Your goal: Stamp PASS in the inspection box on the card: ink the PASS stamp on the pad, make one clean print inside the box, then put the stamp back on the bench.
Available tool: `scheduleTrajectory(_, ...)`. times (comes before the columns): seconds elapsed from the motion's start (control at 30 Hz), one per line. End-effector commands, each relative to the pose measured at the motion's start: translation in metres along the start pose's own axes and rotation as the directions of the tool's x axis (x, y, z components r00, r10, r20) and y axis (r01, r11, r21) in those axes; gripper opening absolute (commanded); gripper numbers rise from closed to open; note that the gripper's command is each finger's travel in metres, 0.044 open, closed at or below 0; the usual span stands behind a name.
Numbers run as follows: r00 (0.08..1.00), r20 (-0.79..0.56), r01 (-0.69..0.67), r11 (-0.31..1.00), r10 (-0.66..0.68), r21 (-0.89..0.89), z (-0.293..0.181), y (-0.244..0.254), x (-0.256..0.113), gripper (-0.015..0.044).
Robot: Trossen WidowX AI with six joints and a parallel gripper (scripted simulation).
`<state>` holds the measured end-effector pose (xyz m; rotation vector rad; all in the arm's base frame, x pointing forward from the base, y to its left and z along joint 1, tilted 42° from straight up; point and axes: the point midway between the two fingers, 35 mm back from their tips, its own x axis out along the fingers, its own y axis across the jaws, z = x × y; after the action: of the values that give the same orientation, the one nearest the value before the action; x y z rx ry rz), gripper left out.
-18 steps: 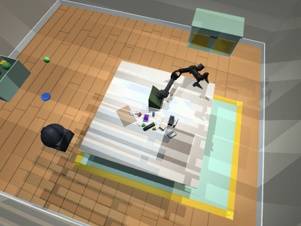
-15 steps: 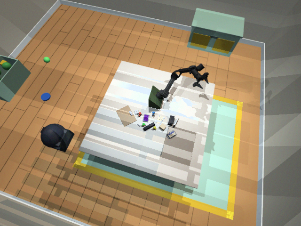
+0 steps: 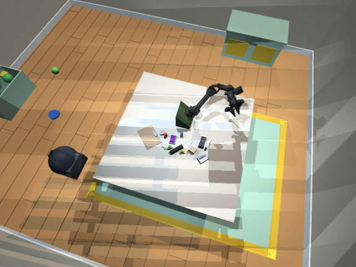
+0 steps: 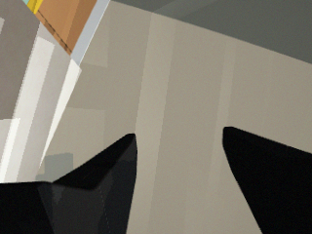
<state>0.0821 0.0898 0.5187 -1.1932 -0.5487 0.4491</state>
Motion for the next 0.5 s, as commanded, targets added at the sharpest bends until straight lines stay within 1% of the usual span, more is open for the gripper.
scheduleTrajectory(0.0,0.992,-0.083,-0.088,0.988,0.099,0.125,-0.042,0.012,0.036,0.0215)
scheduleTrajectory(0.1,0.974,-0.129,-0.149,0.958,0.184,0.243,-0.076,0.024,0.064,0.0215)
scheduleTrajectory(0.2,0.941,-0.172,-0.206,0.896,0.292,0.393,-0.117,0.044,0.095,0.0215)
scheduleTrajectory(0.33,0.88,-0.205,-0.25,0.785,0.428,0.567,-0.169,0.077,0.127,0.0215)
scheduleTrajectory(0.47,0.796,-0.208,-0.258,0.629,0.569,0.733,-0.223,0.12,0.15,0.0215)
